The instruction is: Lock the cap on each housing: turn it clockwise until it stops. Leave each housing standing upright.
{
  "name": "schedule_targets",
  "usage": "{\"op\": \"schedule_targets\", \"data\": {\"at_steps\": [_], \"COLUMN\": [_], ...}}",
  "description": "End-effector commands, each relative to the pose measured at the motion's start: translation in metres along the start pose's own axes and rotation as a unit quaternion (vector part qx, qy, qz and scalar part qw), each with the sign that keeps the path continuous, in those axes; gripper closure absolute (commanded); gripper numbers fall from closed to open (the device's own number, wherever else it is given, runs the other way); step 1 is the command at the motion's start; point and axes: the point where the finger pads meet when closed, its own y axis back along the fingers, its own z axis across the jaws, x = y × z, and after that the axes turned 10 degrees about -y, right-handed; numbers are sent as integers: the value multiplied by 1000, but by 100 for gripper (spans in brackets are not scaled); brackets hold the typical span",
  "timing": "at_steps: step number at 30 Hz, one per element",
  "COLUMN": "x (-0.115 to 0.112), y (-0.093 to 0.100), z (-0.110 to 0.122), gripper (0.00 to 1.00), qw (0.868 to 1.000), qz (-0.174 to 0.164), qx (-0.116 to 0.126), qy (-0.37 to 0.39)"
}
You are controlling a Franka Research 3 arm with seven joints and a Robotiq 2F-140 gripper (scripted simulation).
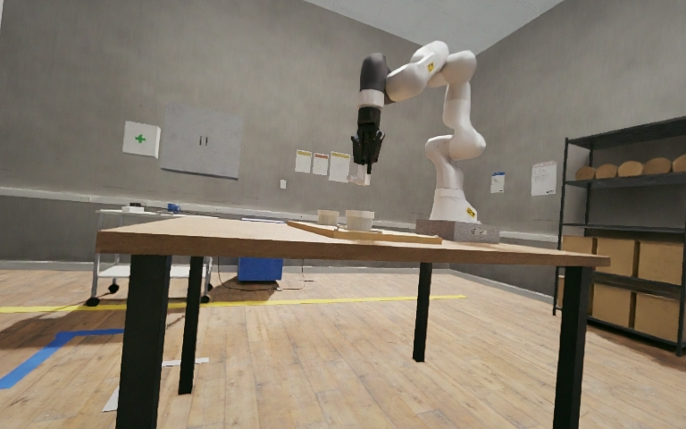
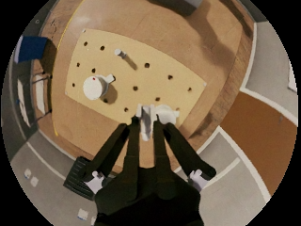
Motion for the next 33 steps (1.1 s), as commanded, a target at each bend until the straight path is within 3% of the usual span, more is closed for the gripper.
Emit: {"op": "schedule_targets", "data": {"at_steps": [1, 8, 27, 33], "x": [-2, -2, -2, -2], "y": [3, 3, 3, 3], "z": [-1, -1, -1, -1], "gripper": [90, 90, 90, 90], "qw": [995, 987, 981, 968], "qz": [-3, -4, -4, -4], "qx": [-6, -5, -5, -5], "qy": [100, 162, 196, 252]}}
